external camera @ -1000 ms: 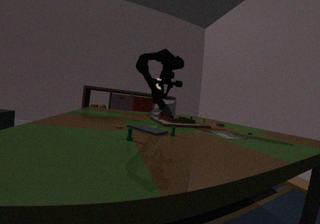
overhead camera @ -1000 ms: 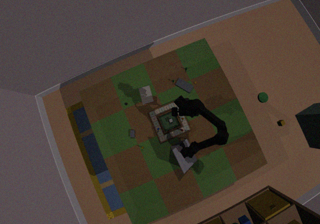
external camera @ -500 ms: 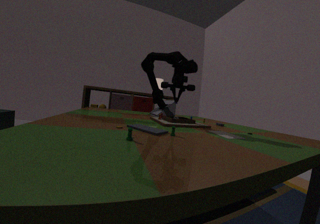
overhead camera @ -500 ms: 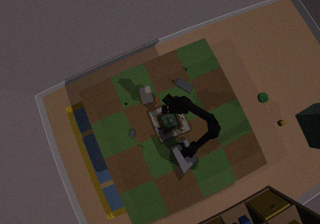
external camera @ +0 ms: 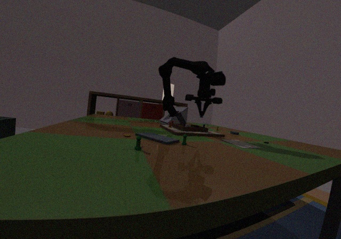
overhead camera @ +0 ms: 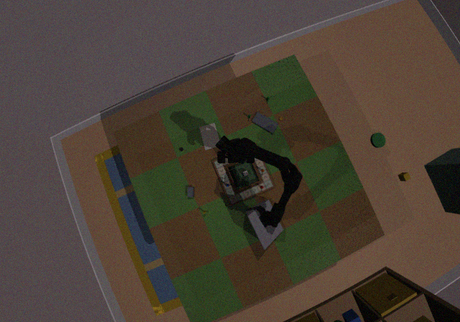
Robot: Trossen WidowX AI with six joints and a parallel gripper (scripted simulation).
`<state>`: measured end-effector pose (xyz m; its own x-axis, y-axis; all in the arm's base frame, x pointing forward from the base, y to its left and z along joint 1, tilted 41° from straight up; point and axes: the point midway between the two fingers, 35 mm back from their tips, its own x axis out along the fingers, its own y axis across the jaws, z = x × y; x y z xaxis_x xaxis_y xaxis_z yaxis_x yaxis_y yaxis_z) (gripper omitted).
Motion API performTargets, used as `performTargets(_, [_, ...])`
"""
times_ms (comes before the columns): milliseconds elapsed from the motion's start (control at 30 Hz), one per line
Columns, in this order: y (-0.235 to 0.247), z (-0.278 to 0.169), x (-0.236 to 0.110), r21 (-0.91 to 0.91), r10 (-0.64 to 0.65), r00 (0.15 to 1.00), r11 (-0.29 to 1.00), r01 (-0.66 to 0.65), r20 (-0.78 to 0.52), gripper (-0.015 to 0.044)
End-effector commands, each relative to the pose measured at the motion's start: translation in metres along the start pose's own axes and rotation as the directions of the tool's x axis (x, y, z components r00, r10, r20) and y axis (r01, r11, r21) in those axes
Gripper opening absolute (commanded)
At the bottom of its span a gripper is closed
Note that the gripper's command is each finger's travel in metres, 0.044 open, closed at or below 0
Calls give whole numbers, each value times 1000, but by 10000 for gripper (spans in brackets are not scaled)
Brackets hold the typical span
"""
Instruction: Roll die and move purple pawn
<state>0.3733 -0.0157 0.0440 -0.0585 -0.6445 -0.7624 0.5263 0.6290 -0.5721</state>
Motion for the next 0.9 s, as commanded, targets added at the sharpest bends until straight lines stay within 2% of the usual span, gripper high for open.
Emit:
performTargets(0, [19,-2,8,5,4,1000,1000,-4,-3,0])
performTargets(267, [55,-8,27,9,3,1000,1000,-3,-1,0])
performTargets(433, [56,-8,33,9,3,1000,1000,-3,-1,0])
performTargets(667, [56,-8,62,9,2,1000,1000,-2,0,0])
performTargets(867, [56,-8,64,9,2,1000,1000,-2,0,0])
